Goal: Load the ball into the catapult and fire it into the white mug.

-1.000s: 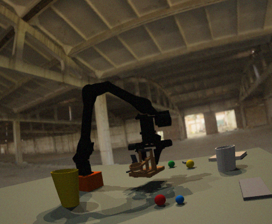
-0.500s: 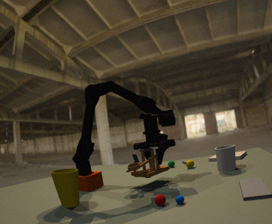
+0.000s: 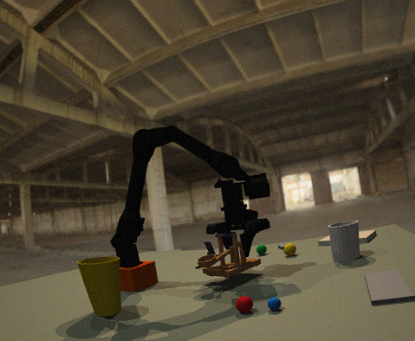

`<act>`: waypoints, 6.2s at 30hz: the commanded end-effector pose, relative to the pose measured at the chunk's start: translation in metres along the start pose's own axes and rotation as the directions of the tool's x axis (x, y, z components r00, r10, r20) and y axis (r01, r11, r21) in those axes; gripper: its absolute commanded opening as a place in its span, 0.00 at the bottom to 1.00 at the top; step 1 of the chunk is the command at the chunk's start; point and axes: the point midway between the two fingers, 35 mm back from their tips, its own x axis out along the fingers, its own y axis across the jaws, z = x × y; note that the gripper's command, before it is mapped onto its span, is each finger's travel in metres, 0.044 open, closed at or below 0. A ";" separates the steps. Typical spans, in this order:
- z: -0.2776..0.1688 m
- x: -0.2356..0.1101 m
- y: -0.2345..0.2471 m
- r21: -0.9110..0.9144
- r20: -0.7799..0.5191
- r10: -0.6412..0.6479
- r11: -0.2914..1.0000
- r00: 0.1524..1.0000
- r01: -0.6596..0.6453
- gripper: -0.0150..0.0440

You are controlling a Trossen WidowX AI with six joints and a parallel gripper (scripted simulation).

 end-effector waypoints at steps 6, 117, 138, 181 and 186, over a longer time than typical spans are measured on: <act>0.000 0.015 -0.001 0.005 -0.001 -0.004 1.000 1.000 0.004 0.25; 0.000 0.025 0.000 0.005 0.005 -0.006 1.000 1.000 0.006 0.47; 0.000 -0.024 0.000 0.194 0.004 -0.004 0.981 1.000 0.003 0.25; -0.010 0.000 -0.024 0.789 -0.001 -0.006 0.615 1.000 0.005 0.25; -0.010 0.008 -0.024 0.789 -0.001 -0.006 0.615 1.000 0.005 0.25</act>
